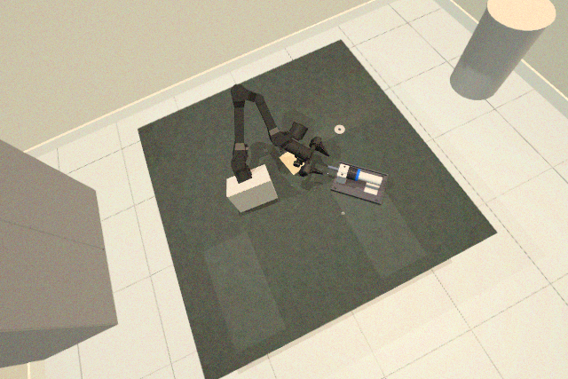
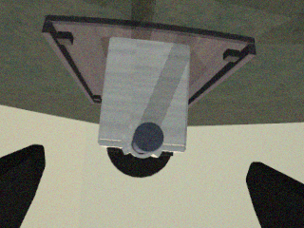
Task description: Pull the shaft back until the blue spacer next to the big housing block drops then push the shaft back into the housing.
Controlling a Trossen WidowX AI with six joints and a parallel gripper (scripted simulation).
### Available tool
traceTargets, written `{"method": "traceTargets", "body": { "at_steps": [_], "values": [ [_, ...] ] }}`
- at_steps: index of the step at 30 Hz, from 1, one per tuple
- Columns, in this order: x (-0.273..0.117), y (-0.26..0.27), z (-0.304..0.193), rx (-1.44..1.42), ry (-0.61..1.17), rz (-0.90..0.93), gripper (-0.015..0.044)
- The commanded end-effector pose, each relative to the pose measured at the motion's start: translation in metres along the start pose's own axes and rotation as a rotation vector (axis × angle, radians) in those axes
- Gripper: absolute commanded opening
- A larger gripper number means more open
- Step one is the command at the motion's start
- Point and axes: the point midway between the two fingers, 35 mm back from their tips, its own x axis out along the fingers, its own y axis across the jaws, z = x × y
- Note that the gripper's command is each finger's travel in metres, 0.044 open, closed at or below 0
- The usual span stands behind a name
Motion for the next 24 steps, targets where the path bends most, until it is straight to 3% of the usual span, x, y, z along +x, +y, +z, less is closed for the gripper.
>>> {"method": "traceTargets", "body": {
  "at_steps": [1,24],
  "values": [
    [0.000,0.001,-0.001,-0.005,0.004,0.002,0.0440],
    [0.019,0.000,-0.002,-0.005,0.005,0.001,0.0440]
  ]
}}
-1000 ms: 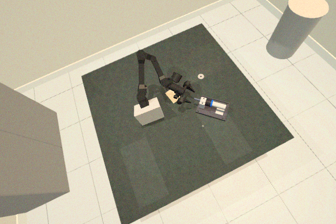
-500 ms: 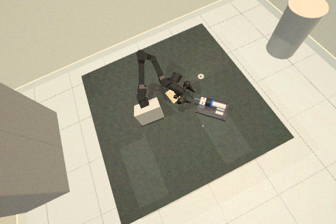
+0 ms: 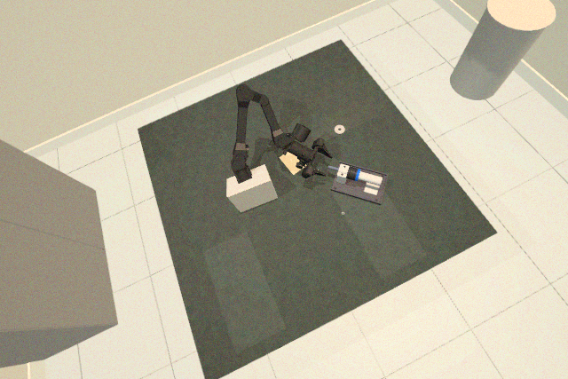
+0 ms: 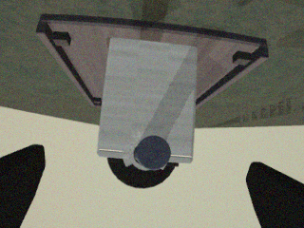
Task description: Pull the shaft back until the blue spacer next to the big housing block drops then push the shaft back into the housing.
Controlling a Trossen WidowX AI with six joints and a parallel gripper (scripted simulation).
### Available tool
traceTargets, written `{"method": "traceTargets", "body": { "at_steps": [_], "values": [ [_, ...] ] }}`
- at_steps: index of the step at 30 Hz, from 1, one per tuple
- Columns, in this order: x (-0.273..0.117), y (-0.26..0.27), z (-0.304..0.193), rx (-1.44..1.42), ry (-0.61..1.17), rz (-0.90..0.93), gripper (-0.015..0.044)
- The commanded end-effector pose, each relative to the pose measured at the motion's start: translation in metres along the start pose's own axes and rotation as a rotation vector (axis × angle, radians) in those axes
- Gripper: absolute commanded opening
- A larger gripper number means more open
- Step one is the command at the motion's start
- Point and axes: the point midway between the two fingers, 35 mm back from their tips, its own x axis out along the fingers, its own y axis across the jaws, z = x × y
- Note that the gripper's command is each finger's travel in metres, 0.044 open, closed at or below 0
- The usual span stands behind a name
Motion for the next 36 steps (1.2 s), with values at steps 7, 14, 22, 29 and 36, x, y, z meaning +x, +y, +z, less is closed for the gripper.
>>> {"method": "traceTargets", "body": {
  "at_steps": [7,14,22,29,36],
  "values": [
    [0.016,-0.001,-0.002,-0.005,0.003,-0.005,0.0440],
    [0.026,-0.001,-0.001,-0.005,0.003,-0.005,0.0440],
    [0.027,-0.001,-0.001,-0.005,0.003,-0.005,0.0440],
    [0.027,-0.001,-0.001,-0.005,0.003,-0.005,0.0440],
    [0.027,-0.001,-0.001,-0.005,0.003,-0.005,0.0440]
  ]
}}
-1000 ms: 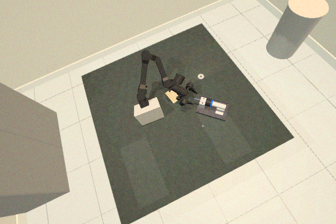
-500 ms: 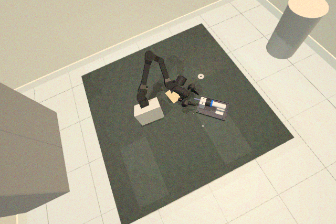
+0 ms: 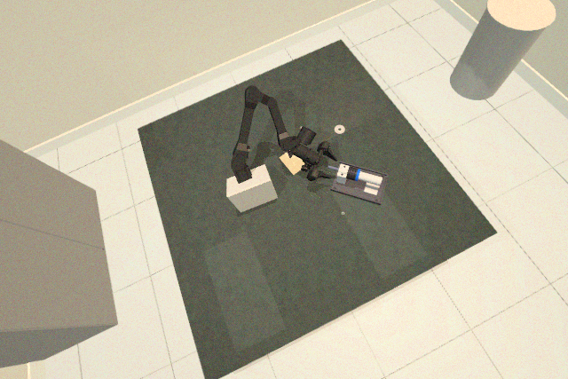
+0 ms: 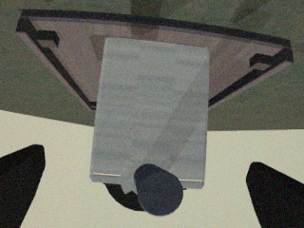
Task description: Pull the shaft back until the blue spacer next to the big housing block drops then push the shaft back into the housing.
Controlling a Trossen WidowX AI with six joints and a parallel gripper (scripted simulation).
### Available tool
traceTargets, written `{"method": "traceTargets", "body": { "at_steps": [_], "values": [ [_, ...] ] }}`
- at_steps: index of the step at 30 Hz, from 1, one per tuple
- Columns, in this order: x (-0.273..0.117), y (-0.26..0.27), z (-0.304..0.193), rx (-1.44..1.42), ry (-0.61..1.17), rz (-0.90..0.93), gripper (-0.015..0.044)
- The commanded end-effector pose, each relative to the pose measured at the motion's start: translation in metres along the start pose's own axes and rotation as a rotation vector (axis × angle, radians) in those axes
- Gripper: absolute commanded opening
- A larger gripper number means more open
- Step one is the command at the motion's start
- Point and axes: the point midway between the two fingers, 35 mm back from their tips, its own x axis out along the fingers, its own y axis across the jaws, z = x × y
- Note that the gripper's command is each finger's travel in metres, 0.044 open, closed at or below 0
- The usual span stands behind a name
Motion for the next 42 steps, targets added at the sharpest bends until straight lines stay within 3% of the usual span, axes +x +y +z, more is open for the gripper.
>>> {"method": "traceTargets", "body": {
  "at_steps": [1,42],
  "values": [
    [0.000,-0.001,0.000,-0.005,-0.002,-0.005,0.0440],
    [0.018,-0.001,0.000,-0.005,-0.002,-0.005,0.0440]
  ]
}}
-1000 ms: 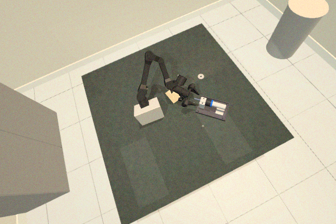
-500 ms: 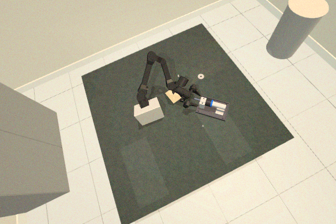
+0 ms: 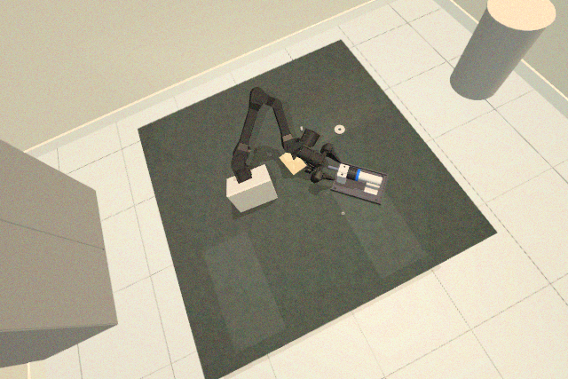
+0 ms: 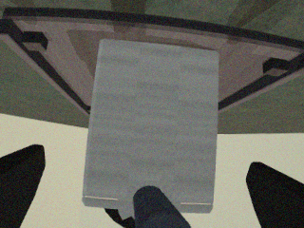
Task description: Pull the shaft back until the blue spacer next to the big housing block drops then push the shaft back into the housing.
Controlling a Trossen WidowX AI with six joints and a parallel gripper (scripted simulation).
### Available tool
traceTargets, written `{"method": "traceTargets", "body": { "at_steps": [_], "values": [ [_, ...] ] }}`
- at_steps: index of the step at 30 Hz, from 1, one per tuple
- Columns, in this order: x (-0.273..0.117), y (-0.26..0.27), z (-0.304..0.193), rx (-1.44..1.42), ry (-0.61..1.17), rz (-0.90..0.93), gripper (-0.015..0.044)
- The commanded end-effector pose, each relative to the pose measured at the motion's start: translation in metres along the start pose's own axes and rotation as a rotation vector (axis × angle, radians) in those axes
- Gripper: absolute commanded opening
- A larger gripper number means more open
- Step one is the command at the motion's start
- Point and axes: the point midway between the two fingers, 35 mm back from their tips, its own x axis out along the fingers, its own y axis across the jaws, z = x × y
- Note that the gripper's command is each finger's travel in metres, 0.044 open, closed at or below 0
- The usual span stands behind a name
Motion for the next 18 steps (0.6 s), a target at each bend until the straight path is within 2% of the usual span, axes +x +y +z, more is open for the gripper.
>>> {"method": "traceTargets", "body": {
  "at_steps": [1,6,18],
  "values": [
    [0.0002,-0.0009,0.0000,-0.005,-0.002,-0.005,0.0440],
    [0.0004,-0.0025,0.0009,-0.005,-0.002,-0.005,0.0440],
    [0.0001,-0.0008,0.0003,-0.001,0.000,-0.002,0.0125]
  ]
}}
